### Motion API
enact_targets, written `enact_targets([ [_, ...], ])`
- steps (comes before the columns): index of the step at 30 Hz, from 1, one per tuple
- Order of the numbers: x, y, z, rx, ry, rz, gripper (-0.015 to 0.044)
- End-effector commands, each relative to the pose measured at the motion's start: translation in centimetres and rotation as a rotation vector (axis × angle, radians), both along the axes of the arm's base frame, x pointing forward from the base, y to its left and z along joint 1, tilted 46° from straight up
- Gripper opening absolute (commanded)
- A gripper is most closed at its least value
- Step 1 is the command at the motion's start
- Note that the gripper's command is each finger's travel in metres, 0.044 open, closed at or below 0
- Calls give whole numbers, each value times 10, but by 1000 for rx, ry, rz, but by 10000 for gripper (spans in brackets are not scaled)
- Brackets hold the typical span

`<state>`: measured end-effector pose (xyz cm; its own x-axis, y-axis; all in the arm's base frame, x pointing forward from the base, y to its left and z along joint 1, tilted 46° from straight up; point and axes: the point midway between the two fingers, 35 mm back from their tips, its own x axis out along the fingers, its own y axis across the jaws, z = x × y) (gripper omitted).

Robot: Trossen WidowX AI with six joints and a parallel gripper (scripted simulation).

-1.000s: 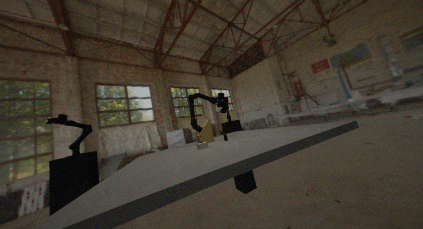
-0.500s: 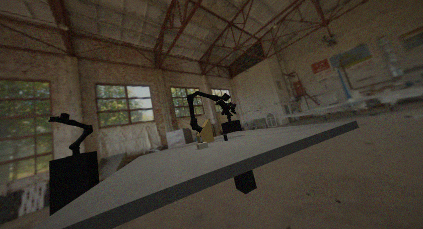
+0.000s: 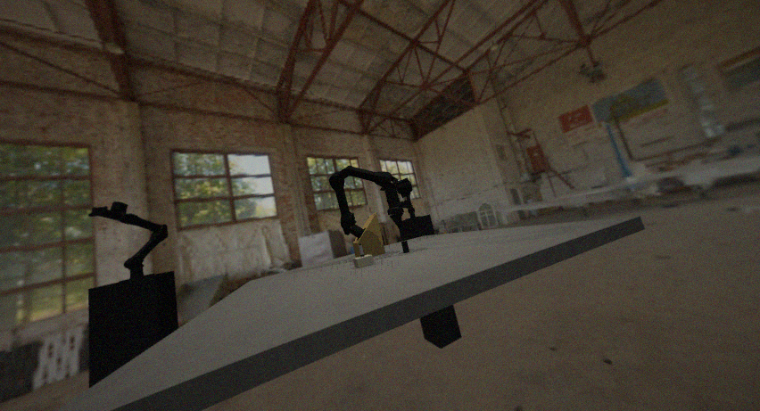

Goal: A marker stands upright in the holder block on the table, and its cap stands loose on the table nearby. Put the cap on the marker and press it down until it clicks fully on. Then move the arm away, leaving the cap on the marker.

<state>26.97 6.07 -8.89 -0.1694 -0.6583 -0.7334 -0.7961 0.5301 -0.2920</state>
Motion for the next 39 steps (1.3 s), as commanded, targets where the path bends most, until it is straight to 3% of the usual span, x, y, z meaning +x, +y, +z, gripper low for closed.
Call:
enact_targets([
  [1,7,-3,3,-43,-26,-15,241],
  [14,0,-36,-32,-45,-26,-15,241],
  [39,-4,-60,-58,-46,-26,-14,241],
])
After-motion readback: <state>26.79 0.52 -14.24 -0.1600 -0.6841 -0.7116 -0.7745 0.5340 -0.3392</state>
